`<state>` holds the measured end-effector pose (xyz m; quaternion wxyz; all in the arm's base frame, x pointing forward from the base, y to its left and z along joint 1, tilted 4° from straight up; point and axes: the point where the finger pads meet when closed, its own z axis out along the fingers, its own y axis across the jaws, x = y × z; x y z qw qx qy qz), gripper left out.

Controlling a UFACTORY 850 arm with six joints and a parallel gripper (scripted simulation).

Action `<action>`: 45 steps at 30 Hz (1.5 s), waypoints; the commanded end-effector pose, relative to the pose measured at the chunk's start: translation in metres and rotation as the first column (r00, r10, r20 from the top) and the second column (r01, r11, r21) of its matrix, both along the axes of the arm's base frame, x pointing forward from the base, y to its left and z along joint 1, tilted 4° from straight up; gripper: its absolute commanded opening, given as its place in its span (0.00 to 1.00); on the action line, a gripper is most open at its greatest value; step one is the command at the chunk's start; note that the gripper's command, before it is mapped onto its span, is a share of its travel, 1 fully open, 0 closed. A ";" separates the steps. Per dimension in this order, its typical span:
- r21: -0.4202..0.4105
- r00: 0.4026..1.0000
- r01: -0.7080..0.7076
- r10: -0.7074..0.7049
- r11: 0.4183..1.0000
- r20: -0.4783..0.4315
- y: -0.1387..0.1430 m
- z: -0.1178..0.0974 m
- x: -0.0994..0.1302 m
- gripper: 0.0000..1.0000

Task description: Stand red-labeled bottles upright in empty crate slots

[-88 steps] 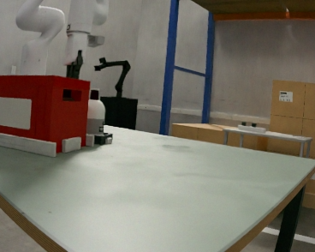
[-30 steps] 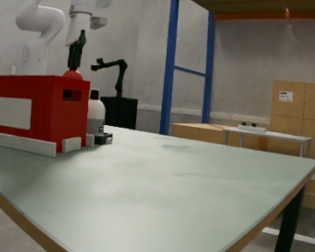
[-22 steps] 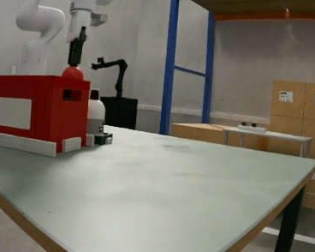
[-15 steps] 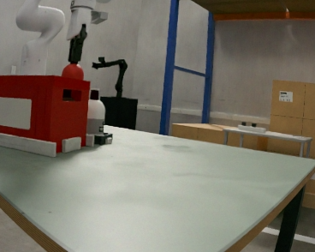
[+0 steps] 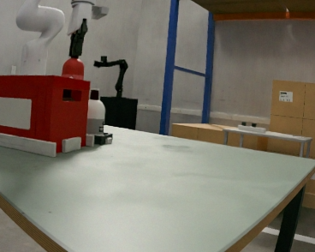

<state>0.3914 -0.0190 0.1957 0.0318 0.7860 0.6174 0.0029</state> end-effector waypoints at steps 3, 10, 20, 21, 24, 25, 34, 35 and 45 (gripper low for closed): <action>0.000 1.000 0.000 0.000 1.000 0.001 0.000 0.006 0.000 0.00; 0.000 1.000 0.000 0.000 1.000 0.001 0.001 0.014 0.000 0.00; 0.000 1.000 0.000 0.000 1.000 0.001 0.001 0.023 -0.001 0.00; 0.000 1.000 0.000 0.000 1.000 0.001 0.001 0.024 -0.001 0.00; 0.000 1.000 0.000 0.000 1.000 0.001 0.001 0.027 -0.001 0.00; 0.000 1.000 0.000 0.000 1.000 0.001 0.001 0.028 -0.001 0.00; 0.000 1.000 0.000 0.000 1.000 0.001 0.002 0.034 -0.001 0.00; 0.000 1.000 0.000 0.000 1.000 0.001 0.002 0.035 -0.001 0.00; 0.000 1.000 0.000 0.000 1.000 0.001 0.002 0.042 -0.001 0.00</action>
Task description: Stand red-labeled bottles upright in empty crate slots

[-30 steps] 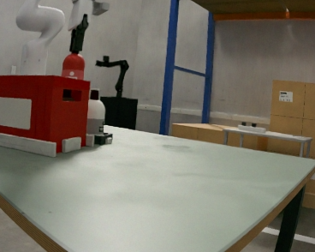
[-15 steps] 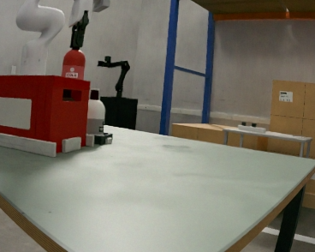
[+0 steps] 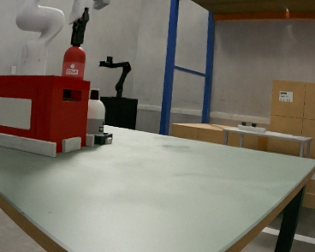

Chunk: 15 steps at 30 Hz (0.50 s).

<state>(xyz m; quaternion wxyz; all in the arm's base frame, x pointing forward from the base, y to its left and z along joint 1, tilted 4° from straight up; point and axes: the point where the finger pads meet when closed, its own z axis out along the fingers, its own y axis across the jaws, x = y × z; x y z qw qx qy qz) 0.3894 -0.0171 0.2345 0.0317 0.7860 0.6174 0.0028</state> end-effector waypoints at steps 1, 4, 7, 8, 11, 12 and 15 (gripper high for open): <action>0.000 1.000 0.000 0.000 1.000 0.002 0.000 0.004 0.001 0.00; 0.000 1.000 0.000 0.000 1.000 0.002 0.000 0.005 0.000 0.00; 0.000 1.000 0.000 0.000 1.000 0.002 0.000 0.006 0.000 0.00; 0.000 1.000 0.000 0.000 1.000 0.002 0.000 0.007 0.000 0.00; 0.000 1.000 0.000 0.000 1.000 0.002 0.000 0.008 0.000 0.00; 0.000 1.000 0.000 0.000 1.000 0.002 0.000 0.009 0.000 0.00; 0.000 1.000 0.000 0.000 1.000 0.002 0.000 0.010 0.000 0.00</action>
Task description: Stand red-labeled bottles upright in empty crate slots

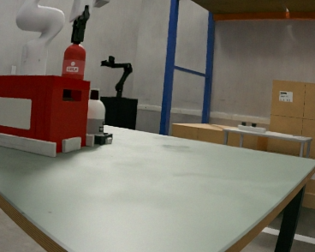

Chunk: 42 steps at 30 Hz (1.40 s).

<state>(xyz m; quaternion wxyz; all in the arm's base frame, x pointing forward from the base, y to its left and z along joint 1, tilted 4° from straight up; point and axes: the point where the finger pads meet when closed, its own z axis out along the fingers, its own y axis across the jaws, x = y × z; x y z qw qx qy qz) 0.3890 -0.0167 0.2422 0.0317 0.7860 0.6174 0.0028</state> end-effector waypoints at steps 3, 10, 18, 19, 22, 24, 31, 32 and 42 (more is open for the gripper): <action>0.000 1.000 0.000 0.000 1.000 0.002 0.000 0.004 0.001 0.00; 0.000 1.000 0.000 0.000 1.000 0.002 0.000 0.005 0.000 0.00; 0.000 1.000 0.000 0.000 1.000 0.002 0.000 0.007 0.000 0.00; 0.000 1.000 0.000 0.000 1.000 0.002 0.000 0.008 0.000 0.00; 0.000 1.000 0.000 0.000 1.000 0.002 0.000 0.008 0.000 0.00; 0.000 1.000 0.000 0.000 1.000 0.002 0.000 0.008 0.000 0.00; 0.000 1.000 0.000 0.000 1.000 0.002 0.000 0.009 0.000 0.00; 0.000 1.000 0.000 0.000 1.000 0.002 0.000 0.009 0.000 0.00; 0.000 1.000 0.000 0.000 1.000 0.002 0.000 0.009 0.000 0.00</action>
